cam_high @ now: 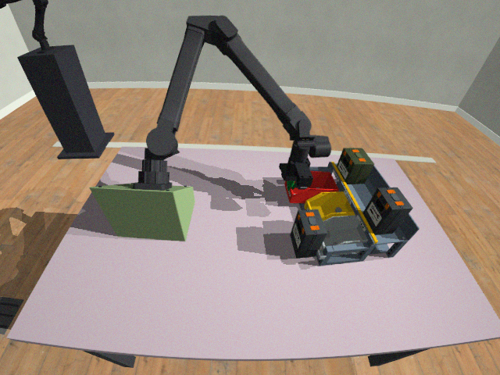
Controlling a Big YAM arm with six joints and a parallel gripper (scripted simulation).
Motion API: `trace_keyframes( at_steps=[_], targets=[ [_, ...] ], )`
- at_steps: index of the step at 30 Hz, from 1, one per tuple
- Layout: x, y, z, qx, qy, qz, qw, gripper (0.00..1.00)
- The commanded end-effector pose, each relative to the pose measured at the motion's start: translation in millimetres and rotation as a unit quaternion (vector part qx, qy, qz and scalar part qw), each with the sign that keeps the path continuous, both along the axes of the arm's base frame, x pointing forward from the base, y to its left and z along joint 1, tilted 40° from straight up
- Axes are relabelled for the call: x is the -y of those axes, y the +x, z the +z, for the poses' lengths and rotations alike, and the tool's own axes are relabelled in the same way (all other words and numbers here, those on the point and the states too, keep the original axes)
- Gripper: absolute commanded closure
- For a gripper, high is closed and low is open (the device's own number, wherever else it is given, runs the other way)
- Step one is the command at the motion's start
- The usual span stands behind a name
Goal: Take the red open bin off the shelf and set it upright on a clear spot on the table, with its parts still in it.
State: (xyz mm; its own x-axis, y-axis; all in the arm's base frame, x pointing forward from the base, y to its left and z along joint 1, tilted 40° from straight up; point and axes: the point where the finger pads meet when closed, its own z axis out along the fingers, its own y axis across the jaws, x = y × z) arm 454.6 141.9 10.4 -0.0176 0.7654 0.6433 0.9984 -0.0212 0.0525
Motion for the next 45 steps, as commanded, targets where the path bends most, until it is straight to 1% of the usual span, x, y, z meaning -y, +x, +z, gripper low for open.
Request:
trace_keyframes(
  at_steps=[1, 4, 7, 12, 15, 16, 21, 25, 29, 32, 33, 34, 40, 43, 45],
  targets=[
    [-1.6, 2.5, 18.4, 0.024, 0.003, -0.006, 1.000, 1.00],
    [-4.3, -7.3, 17.3, 0.024, 0.003, -0.003, 1.000, 1.00],
    [-0.1, -15.2, 16.3, 0.024, 0.002, -0.008, 1.000, 1.00],
    [-4.6, -32.1, 14.5, 0.023, 0.002, -0.003, 1.000, 1.00],
    [-2.7, -34.5, 14.1, 0.023, 0.002, -0.005, 1.000, 1.00],
    [4.5, -35.1, 13.8, 0.023, 0.002, -0.014, 1.000, 1.00],
    [-5.1, -53.0, 12.1, 0.023, 0.002, -0.003, 1.000, 1.00],
    [-1.0, -62.0, 10.9, 0.023, 0.001, -0.008, 1.000, 1.00],
    [-5.5, -72.9, 10.0, 0.023, 0.002, -0.003, 1.000, 1.00],
    [-4.7, -74.7, 9.7, 0.023, 0.002, -0.004, 1.000, 1.00],
    [3.4, -70.3, 11.5, 0.026, 0.002, -0.015, 1.000, 1.00],
    [2.6, -75.8, 9.3, 0.023, 0.001, -0.013, 1.000, 1.00],
    [-4.0, -87.4, 8.4, 0.022, 0.002, -0.005, 1.000, 1.00],
    [-4.0, -90.5, 8.0, 0.022, 0.002, -0.005, 1.000, 1.00],
    [-2.6, -87.7, 10.0, 0.026, 0.002, -0.008, 1.000, 1.00]
  ],
)
